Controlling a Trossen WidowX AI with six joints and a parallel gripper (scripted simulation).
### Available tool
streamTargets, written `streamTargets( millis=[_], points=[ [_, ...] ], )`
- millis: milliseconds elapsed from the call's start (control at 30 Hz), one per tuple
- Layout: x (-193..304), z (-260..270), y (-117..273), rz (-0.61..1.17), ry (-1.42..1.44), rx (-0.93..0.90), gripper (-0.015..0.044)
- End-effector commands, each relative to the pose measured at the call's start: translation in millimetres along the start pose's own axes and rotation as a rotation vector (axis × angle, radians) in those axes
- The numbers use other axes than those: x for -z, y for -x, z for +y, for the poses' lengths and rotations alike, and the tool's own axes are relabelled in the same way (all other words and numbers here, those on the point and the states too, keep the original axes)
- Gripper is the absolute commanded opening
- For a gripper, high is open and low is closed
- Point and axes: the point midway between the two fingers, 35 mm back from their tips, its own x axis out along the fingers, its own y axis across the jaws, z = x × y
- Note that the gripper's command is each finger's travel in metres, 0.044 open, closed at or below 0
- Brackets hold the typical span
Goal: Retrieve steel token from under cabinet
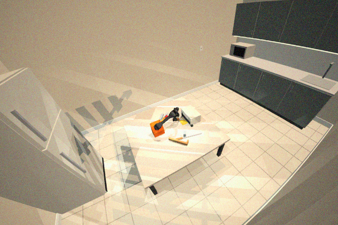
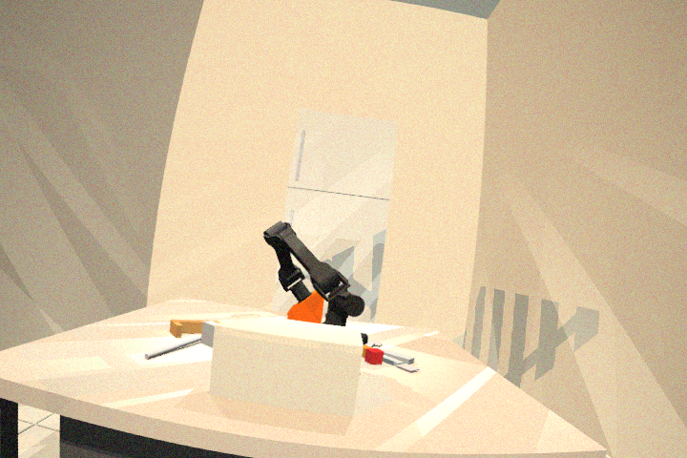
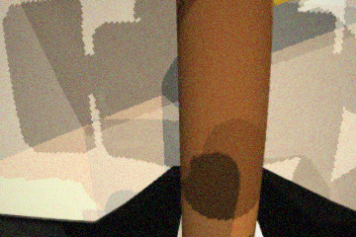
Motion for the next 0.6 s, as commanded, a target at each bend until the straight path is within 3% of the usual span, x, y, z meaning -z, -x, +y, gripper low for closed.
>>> streamTargets(
  millis=[0, 567],
  points=[
    [9, 0, -1, 0.002, 0.002, 0.003, 0.0],
    [34, 1, -1, 0.003, 0.002, 0.003, 0.0]
  ],
)
